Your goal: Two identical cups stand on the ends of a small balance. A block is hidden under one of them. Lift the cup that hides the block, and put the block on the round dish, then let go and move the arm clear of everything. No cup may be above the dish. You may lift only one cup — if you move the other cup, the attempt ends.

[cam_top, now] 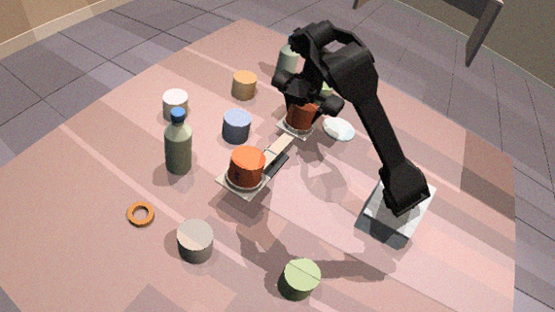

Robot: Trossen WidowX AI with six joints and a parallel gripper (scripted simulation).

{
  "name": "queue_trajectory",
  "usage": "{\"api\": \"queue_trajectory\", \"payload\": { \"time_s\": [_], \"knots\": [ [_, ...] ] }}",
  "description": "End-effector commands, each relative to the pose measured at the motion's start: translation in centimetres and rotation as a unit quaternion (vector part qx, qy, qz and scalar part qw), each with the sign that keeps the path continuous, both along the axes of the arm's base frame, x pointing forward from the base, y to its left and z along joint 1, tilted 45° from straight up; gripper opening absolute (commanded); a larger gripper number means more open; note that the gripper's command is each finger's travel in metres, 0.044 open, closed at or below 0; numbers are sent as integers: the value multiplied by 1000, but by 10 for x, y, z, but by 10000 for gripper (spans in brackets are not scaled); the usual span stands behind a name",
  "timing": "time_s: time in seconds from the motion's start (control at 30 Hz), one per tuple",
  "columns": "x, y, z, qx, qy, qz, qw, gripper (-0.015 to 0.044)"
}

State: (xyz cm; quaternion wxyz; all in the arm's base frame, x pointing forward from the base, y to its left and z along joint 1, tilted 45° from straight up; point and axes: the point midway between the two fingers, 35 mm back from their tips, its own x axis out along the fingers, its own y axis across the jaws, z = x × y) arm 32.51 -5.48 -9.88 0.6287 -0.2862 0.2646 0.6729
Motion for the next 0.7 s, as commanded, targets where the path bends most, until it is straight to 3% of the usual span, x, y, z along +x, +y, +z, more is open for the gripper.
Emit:
{"api": "queue_trajectory", "payload": {
  "time_s": [0.0,0.67],
  "knots": [
    [4,-7,5,-5,-5,1,1000,0],
    [7,-26,22,-6,-5,1,1000,0]
  ]
}}
